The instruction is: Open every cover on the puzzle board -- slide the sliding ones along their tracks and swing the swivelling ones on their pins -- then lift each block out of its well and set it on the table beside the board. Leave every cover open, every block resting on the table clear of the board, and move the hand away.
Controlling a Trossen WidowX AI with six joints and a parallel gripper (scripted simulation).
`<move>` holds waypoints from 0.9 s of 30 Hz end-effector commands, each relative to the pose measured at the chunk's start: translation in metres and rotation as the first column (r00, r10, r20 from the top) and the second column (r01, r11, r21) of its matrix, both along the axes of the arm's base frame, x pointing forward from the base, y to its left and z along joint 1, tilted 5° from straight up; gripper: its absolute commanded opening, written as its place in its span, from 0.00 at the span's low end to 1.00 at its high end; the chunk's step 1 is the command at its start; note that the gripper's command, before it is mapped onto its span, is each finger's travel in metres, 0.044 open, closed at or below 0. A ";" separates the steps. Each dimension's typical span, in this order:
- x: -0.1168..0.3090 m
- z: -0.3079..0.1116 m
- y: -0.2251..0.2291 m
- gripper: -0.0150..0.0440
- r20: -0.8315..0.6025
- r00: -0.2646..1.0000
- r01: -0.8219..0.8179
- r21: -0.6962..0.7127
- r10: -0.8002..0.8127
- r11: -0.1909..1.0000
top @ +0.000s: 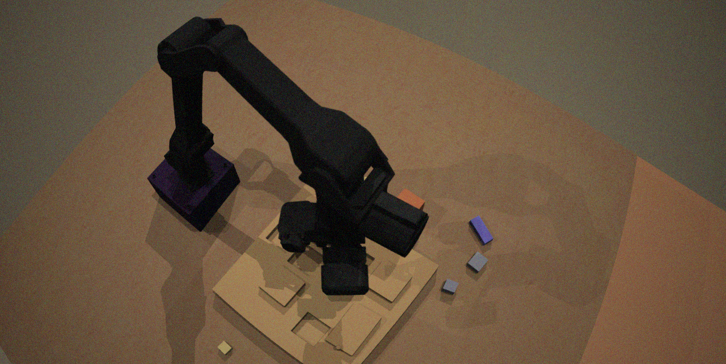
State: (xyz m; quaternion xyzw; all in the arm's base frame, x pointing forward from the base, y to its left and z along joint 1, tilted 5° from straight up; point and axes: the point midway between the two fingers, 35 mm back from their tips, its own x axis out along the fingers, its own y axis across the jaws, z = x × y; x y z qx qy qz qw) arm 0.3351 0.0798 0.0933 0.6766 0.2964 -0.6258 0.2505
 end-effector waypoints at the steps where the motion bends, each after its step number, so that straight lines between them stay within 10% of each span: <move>1: 0.001 -0.001 -0.017 0.39 -0.003 1.000 -0.001 -0.002 0.001 1.000; 27: -0.007 -0.010 -0.120 0.39 -0.005 1.000 0.000 -0.019 0.000 1.000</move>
